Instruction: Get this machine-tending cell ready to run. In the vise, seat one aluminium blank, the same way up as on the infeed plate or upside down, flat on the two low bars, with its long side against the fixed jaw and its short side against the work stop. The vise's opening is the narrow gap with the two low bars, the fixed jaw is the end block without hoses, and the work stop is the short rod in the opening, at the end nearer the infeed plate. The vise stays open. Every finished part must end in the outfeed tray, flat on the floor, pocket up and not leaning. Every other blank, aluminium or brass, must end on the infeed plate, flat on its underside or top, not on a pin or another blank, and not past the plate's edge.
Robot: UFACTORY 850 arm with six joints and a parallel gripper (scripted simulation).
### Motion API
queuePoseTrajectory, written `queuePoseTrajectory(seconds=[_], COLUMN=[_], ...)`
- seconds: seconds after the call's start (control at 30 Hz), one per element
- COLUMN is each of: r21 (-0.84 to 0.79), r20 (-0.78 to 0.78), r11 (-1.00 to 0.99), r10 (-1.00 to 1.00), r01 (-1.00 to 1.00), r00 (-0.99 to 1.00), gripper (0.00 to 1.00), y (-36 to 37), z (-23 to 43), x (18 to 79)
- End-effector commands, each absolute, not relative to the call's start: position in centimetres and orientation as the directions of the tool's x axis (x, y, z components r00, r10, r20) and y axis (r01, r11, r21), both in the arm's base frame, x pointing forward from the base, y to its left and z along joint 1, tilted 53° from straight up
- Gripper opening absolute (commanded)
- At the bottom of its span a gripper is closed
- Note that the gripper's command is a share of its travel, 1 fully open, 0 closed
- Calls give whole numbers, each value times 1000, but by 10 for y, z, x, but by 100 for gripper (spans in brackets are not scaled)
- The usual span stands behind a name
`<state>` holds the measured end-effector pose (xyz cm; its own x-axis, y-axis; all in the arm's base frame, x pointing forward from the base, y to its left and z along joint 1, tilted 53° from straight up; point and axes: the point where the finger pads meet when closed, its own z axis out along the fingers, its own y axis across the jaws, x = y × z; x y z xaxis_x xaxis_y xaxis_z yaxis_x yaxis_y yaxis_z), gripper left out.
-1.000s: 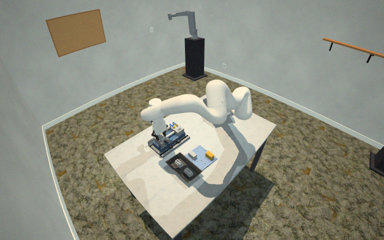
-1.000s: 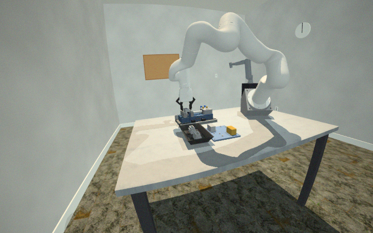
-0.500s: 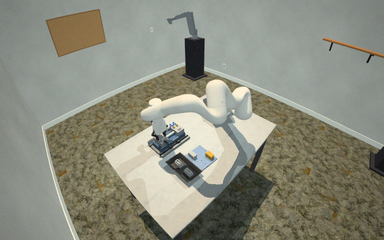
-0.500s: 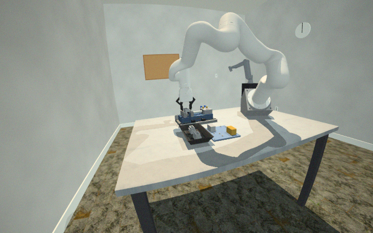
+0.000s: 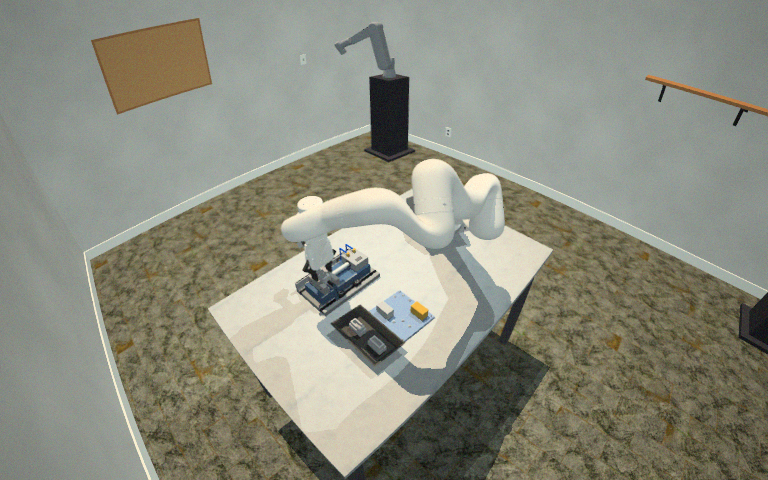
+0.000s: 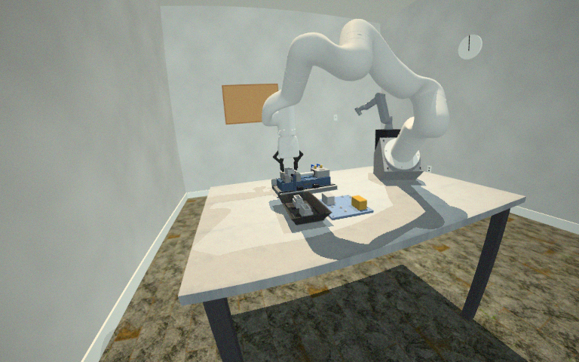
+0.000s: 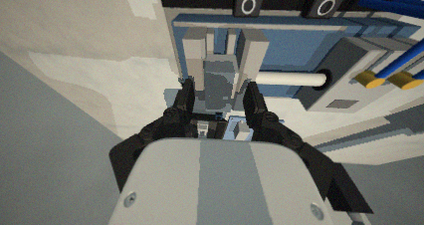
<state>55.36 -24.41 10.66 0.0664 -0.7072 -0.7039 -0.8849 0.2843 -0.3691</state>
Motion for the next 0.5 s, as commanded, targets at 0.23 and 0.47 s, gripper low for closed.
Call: queuePoseTrajectory(seconds=[0.23, 0.47], r21=[-370, -370], r20=[-703, -703], r11=[285, 285], r10=[-708, -708], r01=[-884, -884], r00=[66, 66], gripper=[69, 69], y=[-256, -268], z=[118, 129], x=[546, 537])
